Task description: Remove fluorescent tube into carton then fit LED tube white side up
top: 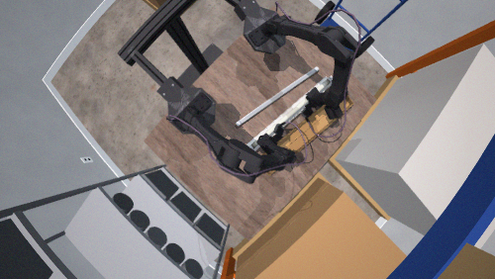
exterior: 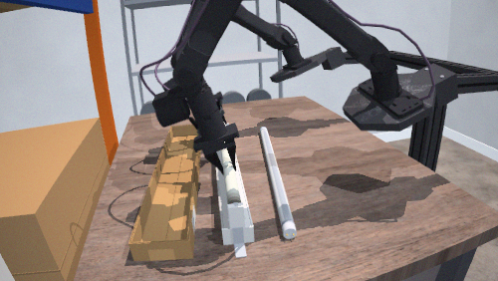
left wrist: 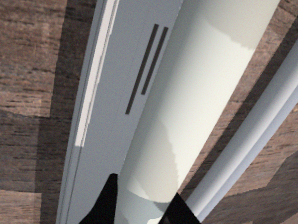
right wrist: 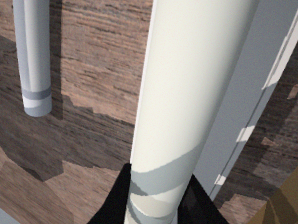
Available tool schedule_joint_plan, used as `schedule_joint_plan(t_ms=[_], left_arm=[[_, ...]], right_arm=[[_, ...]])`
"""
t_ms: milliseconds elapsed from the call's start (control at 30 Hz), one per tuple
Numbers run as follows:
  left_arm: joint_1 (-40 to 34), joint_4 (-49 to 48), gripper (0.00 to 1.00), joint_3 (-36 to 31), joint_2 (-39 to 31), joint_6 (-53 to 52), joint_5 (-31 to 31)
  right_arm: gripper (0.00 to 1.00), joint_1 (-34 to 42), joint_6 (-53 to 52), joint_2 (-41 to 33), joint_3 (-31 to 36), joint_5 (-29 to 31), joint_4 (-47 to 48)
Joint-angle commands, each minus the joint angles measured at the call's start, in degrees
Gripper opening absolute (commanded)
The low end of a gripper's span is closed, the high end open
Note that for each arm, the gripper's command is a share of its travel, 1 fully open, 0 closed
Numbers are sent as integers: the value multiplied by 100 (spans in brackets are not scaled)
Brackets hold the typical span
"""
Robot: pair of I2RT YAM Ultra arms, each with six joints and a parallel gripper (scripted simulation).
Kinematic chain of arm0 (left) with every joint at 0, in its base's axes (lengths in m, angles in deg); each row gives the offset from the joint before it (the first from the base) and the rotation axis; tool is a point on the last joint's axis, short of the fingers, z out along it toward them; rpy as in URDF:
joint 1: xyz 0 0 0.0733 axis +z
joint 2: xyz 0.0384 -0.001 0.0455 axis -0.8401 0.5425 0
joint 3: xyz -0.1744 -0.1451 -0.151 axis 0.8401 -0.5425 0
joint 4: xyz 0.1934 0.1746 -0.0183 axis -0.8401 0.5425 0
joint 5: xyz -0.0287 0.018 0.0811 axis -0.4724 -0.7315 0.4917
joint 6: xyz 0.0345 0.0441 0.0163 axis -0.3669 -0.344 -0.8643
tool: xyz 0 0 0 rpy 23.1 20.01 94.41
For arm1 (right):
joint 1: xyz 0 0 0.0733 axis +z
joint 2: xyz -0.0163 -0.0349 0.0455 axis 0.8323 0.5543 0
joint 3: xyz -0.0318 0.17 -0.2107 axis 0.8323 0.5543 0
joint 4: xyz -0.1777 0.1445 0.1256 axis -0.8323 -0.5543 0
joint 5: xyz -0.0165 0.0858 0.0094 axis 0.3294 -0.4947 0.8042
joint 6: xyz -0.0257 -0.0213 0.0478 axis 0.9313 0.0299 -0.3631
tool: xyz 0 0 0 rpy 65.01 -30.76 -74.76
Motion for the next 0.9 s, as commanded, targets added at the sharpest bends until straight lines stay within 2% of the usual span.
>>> schedule_joint_plan(t_ms=[0,133,233,267,567,700,800,867], left_arm=[[-75,-432,11,-259,-250,-86,70],[-91,-794,11,-566,-426,-112,92],[-55,-593,11,-586,-427,-106,48],[-56,-979,11,-734,-517,-126,107],[-116,-1812,11,-1442,-899,-193,155],[-120,-2111,11,-1723,-1037,-221,173],[-91,-1890,11,-1731,-1032,-214,161],[-138,-2255,11,-1879,-1110,-234,183]], right_arm=[[11,124,-81,-270,251,139,347],[11,171,-112,-432,522,250,656],[11,171,-92,-433,538,186,493],[11,198,-126,-518,670,305,811],[11,321,-184,-872,1294,565,1512],[11,372,-198,-1002,1541,659,1763],[11,370,-182,-998,1549,584,1592],[11,416,-203,-1071,1679,703,1880]])
